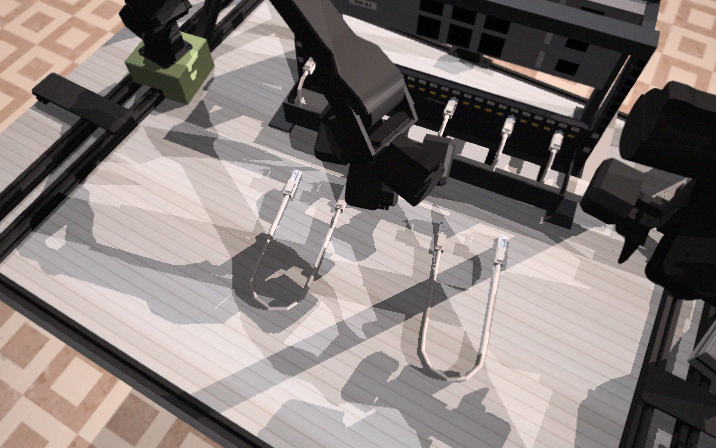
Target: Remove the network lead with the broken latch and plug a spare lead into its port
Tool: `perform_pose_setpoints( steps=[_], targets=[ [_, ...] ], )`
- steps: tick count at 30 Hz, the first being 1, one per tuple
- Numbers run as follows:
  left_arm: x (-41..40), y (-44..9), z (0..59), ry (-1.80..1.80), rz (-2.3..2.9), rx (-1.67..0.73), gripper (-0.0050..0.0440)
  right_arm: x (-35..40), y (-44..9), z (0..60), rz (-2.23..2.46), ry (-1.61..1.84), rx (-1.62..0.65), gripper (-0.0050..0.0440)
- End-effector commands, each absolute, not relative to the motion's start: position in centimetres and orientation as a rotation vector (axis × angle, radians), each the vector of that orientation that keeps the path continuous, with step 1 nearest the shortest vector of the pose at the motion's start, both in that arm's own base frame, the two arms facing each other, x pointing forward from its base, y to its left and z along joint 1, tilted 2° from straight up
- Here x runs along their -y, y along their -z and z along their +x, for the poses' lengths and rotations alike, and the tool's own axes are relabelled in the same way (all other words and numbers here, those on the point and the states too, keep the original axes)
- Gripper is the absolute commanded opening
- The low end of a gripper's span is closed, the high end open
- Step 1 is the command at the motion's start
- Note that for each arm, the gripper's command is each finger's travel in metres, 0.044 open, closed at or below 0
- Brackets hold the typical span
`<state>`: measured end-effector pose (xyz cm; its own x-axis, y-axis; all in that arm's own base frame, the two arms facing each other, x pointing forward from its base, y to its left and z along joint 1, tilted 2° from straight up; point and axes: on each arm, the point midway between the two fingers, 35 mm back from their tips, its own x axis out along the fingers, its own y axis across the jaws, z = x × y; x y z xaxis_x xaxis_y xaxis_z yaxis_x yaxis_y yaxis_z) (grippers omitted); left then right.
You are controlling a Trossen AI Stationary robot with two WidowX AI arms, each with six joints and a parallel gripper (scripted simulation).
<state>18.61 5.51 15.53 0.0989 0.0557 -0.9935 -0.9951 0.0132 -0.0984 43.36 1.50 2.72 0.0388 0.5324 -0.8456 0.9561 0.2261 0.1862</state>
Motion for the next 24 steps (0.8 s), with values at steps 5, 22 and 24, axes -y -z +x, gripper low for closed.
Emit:
perform_pose_setpoints(
  steps=[5,22,24],
  targets=[
    [-5.5,-15.5,18.6,-1.155,-1.205,-1.1,0.0176,-1.5,-2.7,43.4,1.425,0.603,-1.615,0.044],
    [-5.5,-15.5,18.6,-1.155,-1.205,-1.1,0.0176,-1.4,-8.7,43.1,1.425,0.603,-1.615,0.0176],
    [-5.5,-15.5,18.6,-1.155,-1.205,-1.1,0.0176,-1.4,-10.7,43.0,1.425,0.603,-1.613,0.0176]
  ],
)
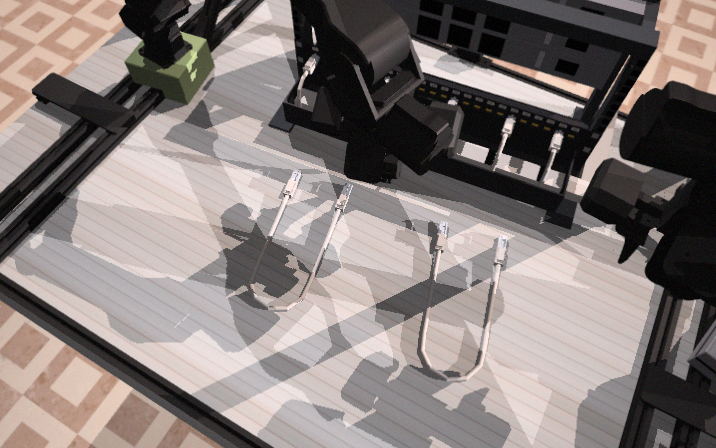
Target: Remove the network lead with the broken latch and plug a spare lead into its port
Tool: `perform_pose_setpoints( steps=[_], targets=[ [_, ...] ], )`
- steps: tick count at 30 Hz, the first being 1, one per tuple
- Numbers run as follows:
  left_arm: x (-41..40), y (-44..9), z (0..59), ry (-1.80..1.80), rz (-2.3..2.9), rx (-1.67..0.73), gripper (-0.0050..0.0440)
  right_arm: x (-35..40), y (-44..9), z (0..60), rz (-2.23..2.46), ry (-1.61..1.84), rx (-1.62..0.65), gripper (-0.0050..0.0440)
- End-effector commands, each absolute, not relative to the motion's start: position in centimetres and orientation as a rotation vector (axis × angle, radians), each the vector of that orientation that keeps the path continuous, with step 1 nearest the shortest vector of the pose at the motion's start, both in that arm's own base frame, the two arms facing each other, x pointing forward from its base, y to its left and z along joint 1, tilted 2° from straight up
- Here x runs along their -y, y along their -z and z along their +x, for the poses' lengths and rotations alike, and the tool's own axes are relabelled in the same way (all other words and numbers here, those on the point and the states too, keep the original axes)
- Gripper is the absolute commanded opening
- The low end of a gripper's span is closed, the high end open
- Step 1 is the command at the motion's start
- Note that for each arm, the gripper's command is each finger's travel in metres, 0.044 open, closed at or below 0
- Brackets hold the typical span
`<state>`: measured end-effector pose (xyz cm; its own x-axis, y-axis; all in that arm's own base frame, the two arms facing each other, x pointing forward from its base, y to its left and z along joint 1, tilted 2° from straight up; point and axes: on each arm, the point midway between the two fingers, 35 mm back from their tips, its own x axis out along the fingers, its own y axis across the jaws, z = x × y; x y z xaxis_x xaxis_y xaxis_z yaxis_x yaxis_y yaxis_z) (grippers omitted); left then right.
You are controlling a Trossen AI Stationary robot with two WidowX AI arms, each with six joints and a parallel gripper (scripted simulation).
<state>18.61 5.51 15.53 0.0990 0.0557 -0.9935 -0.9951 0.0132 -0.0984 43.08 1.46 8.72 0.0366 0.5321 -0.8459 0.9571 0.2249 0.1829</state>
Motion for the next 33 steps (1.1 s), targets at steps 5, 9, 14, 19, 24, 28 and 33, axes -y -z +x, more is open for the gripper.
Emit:
perform_pose_setpoints(
  steps=[5,9,14,19,24,28,33],
  targets=[
    [-5.5,-15.5,18.6,-1.155,-1.205,-1.1,0.0176,-1.4,-10.7,43.0,1.425,0.603,-1.613,0.0176],
    [-5.5,-15.5,18.6,-1.155,-1.205,-1.1,0.0176,-1.4,-10.7,43.0,1.425,0.603,-1.613,0.0176],
    [-5.5,-15.5,18.6,-1.155,-1.205,-1.1,0.0176,-1.4,-10.7,43.0,1.425,0.603,-1.613,0.0176],
    [-5.5,-15.5,18.6,-1.155,-1.205,-1.1,0.0176,3.7,-7.8,41.8,1.362,0.682,-1.632,0.0176],
    [-5.5,-15.5,18.6,-1.155,-1.205,-1.1,0.0176,3.7,-7.8,41.8,1.362,0.682,-1.632,0.0176],
    [-5.5,-15.5,18.6,-1.155,-1.205,-1.1,0.0176,3.7,-7.8,41.8,1.362,0.682,-1.632,0.0176],
    [-5.5,-15.5,18.6,-1.155,-1.205,-1.1,0.0176,3.7,-7.8,41.8,1.362,0.682,-1.632,0.0176]
  ],
)
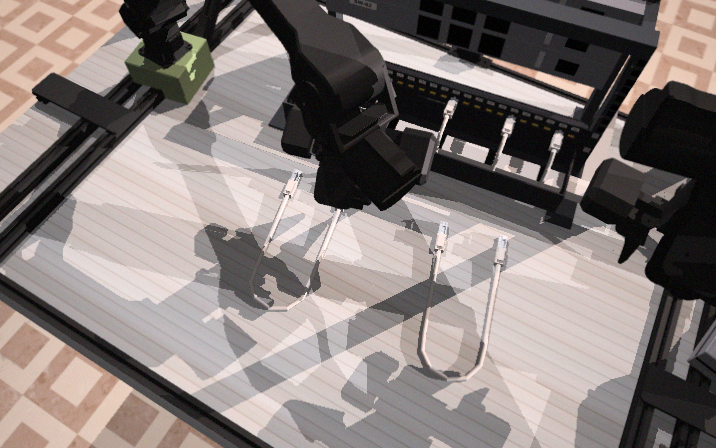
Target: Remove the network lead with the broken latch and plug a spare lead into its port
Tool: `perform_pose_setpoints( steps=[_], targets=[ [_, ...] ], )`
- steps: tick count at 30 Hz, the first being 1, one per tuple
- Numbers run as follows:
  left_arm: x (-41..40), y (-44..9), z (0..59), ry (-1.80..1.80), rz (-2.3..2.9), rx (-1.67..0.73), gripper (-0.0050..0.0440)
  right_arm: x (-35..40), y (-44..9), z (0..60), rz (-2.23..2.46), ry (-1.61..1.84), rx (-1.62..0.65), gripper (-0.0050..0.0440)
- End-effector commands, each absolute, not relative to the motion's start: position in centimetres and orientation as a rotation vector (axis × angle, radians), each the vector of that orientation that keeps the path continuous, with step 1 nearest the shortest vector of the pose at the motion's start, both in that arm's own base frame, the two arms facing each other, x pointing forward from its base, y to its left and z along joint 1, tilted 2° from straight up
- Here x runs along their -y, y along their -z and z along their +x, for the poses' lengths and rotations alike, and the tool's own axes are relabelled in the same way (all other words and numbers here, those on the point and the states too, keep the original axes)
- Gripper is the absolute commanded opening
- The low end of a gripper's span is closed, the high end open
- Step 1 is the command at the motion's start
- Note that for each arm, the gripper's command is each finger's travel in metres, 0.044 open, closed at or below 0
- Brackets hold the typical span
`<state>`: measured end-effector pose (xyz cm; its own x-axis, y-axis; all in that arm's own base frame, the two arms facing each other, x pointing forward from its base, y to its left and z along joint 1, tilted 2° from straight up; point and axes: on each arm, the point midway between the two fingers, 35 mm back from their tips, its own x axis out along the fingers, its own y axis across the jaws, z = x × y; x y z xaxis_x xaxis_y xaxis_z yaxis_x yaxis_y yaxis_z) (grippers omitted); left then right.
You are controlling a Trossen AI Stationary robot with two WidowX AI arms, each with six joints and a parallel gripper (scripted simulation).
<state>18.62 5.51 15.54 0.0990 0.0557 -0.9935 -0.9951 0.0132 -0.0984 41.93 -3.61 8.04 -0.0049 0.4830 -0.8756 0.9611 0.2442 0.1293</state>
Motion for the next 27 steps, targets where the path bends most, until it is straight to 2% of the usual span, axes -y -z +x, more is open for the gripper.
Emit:
perform_pose_setpoints(
  steps=[1,27],
  targets=[
    [-5.51,-15.54,18.62,-1.155,-1.205,-1.1,0.0176,8.69,-5.09,40.7,1.3,0.756,-1.648,0.0176],
    [-5.51,-15.54,18.62,-1.155,-1.205,-1.1,0.0176,9.6,-4.56,40.47,1.288,0.771,-1.652,0.0176]
  ],
)
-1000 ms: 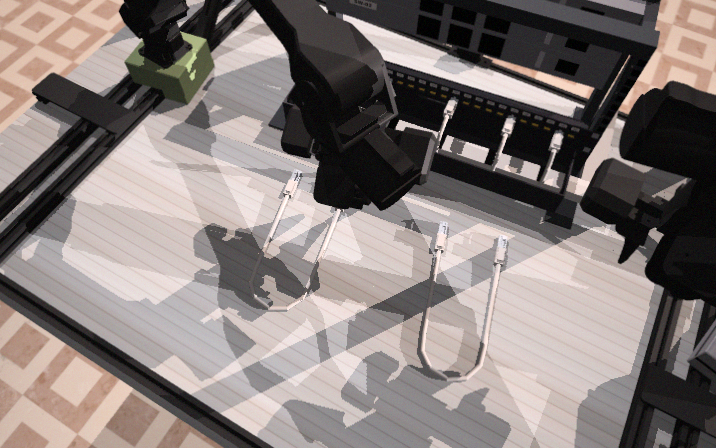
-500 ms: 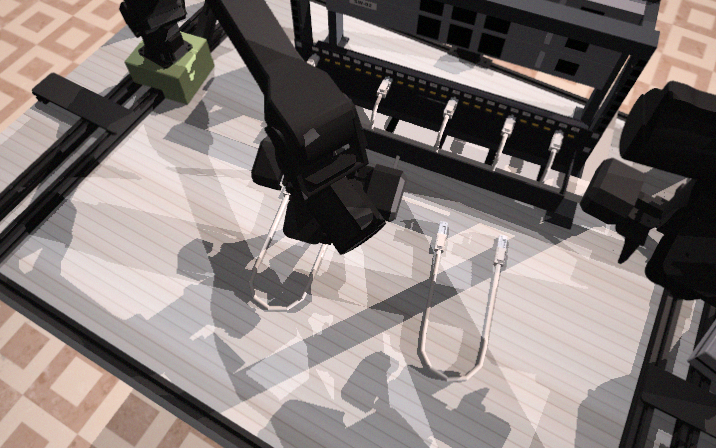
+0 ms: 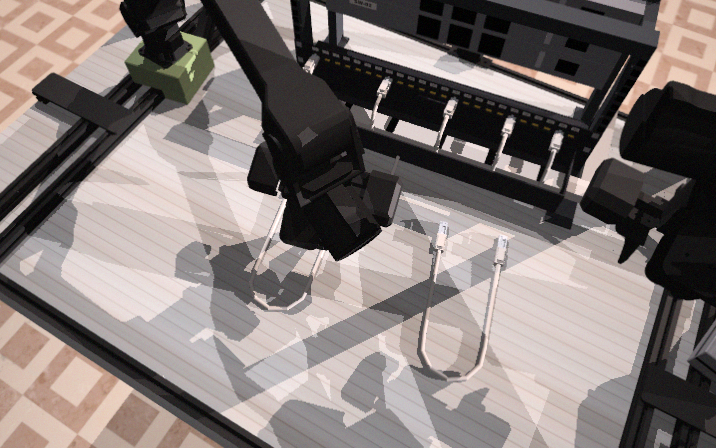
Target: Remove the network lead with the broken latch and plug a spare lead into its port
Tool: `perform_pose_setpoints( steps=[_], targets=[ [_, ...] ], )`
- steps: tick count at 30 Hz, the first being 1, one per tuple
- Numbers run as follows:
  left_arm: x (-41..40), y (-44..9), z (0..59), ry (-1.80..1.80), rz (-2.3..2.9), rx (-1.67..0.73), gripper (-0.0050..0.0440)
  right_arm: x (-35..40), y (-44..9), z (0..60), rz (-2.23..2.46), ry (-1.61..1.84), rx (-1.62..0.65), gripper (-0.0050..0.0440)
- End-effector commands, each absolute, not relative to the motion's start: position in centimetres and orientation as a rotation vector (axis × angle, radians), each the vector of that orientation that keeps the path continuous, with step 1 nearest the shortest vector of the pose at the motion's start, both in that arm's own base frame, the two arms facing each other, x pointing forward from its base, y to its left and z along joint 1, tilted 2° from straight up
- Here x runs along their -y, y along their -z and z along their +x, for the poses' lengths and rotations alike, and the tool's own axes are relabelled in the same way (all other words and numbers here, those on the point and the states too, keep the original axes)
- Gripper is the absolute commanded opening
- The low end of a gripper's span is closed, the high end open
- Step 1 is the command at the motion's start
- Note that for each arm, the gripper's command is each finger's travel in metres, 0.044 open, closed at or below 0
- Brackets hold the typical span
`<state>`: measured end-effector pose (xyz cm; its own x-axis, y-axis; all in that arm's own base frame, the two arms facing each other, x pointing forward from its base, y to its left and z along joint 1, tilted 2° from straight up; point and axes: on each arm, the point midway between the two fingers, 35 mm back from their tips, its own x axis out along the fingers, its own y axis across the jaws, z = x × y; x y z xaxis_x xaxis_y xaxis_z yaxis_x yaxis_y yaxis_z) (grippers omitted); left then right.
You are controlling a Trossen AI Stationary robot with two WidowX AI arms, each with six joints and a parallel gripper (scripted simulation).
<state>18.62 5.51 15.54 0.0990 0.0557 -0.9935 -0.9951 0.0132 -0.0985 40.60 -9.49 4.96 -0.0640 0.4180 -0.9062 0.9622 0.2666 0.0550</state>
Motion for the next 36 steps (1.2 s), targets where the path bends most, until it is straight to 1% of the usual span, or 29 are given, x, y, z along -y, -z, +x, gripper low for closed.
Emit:
perform_pose_setpoints(
  steps=[1,7,8,24,25,36],
  targets=[
    [-5.5,-15.5,18.6,-1.155,-1.205,-1.1,0.0176,9.6,-4.6,40.5,1.288,0.771,-1.652,0.0176],
    [-5.5,-15.5,18.6,-1.155,-1.205,-1.1,0.0176,9.6,-4.6,40.5,1.288,0.771,-1.652,0.0176],
    [-5.5,-15.5,18.6,-1.155,-1.205,-1.1,0.0176,7.2,0.7,40.0,1.289,0.77,-1.651,0.0176],
    [-5.5,-15.5,18.6,-1.155,-1.205,-1.1,0.0176,7.2,0.7,40.0,1.289,0.77,-1.651,0.0176],
    [-5.5,-15.5,18.6,-1.155,-1.205,-1.1,0.0176,6.7,1.8,39.9,1.288,0.771,-1.652,0.0176],
    [-5.5,-15.5,18.6,-1.155,-1.205,-1.1,0.0176,6.7,1.8,39.9,1.288,0.771,-1.652,0.0176]
  ],
)
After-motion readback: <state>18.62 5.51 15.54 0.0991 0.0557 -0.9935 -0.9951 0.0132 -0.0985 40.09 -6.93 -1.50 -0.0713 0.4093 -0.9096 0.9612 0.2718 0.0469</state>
